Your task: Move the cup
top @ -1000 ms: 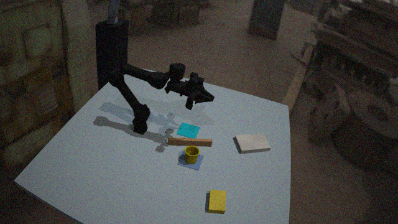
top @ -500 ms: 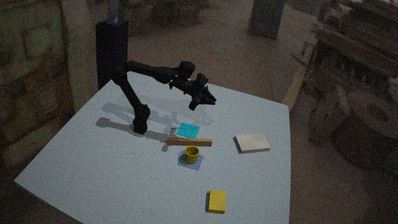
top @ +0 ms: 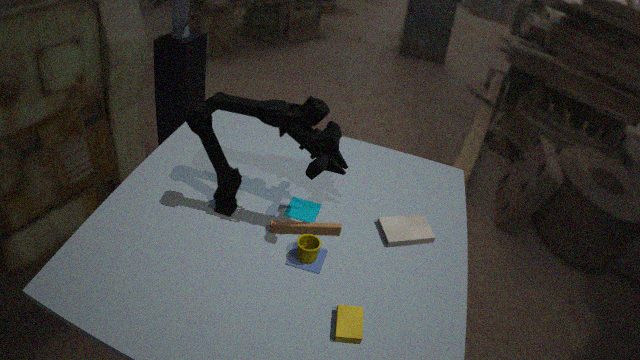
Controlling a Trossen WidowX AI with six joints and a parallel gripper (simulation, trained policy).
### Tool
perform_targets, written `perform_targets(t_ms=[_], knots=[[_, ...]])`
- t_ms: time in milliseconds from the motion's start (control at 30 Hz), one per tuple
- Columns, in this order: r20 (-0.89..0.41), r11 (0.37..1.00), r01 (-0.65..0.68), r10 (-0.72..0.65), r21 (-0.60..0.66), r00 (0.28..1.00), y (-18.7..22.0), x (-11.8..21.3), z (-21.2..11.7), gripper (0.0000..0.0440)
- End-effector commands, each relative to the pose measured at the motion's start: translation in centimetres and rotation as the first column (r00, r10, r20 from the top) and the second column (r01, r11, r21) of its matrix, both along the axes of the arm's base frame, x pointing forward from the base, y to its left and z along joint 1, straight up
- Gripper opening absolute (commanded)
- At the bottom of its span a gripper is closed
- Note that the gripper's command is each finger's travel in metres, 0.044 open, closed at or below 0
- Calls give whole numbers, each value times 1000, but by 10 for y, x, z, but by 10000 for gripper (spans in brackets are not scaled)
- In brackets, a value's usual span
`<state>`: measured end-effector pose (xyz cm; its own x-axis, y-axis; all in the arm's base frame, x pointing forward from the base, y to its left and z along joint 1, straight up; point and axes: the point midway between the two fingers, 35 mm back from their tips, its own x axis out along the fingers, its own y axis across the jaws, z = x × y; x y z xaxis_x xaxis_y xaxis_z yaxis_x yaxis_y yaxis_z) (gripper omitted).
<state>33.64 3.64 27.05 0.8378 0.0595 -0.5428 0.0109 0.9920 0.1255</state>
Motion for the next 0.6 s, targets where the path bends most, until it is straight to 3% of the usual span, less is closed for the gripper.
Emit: perform_targets(t_ms=[0,567], knots=[[-55,1000,7,-7,0,998,0,1,-5,113],[-327,998,8,-25,-54,945,-5,-3,-30,124]])
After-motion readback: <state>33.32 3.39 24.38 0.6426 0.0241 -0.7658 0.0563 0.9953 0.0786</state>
